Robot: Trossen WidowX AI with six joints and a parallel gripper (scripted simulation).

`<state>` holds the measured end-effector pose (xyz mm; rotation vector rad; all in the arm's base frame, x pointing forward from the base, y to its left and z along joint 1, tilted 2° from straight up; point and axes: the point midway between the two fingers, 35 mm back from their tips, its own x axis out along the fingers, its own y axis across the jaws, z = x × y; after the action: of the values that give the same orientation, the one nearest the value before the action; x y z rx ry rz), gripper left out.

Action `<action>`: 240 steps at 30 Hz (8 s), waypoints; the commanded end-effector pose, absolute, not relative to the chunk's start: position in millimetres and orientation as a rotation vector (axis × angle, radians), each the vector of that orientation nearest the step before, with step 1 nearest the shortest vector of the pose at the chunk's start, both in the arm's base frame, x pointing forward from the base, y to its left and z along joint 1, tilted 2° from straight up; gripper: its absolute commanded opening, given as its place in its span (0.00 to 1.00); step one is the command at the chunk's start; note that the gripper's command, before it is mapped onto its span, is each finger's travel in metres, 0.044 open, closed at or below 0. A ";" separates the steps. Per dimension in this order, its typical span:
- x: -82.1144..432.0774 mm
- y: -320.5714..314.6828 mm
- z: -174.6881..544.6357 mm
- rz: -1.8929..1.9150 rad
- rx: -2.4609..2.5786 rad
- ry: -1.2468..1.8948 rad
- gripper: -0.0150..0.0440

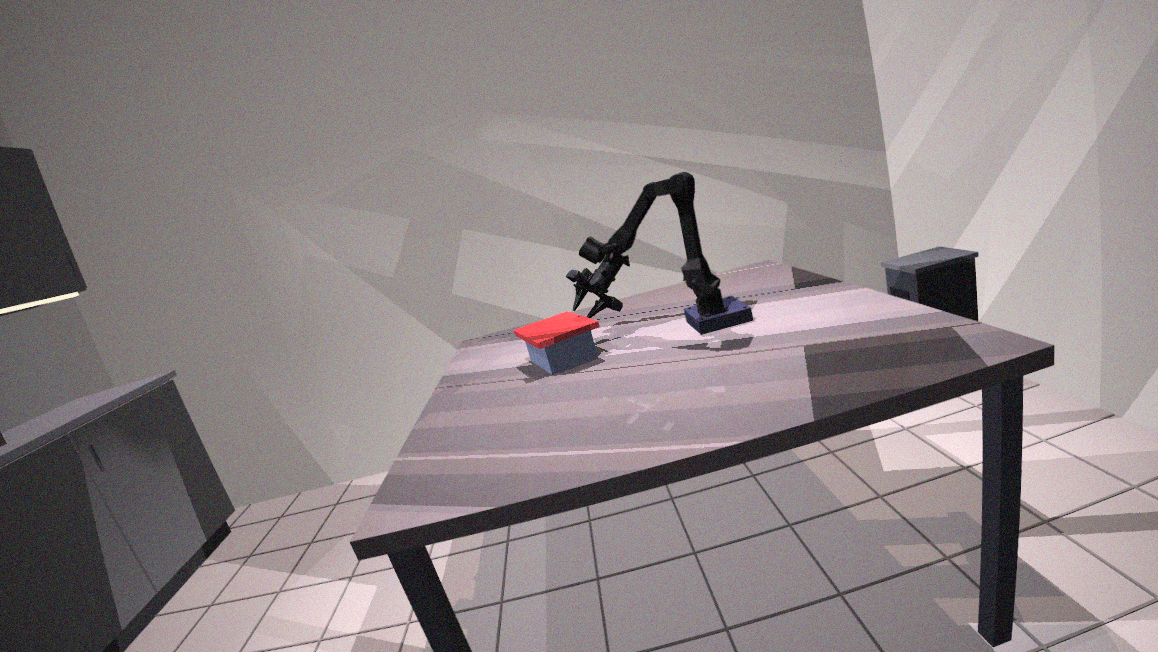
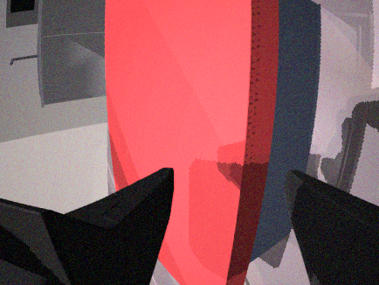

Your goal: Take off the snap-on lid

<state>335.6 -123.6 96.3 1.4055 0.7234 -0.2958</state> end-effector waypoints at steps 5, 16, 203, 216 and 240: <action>345.2 -119.1 85.3 -0.301 1.412 0.725 0.65; 348.1 -117.6 82.9 -0.301 1.413 0.724 0.57; 352.4 -116.2 107.7 -0.300 1.413 0.724 0.25; 355.7 -115.4 124.9 -0.300 1.413 0.723 0.25; 368.9 -111.9 157.1 -0.299 1.414 0.722 0.25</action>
<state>366.0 -112.1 151.5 1.4123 0.7250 -0.2962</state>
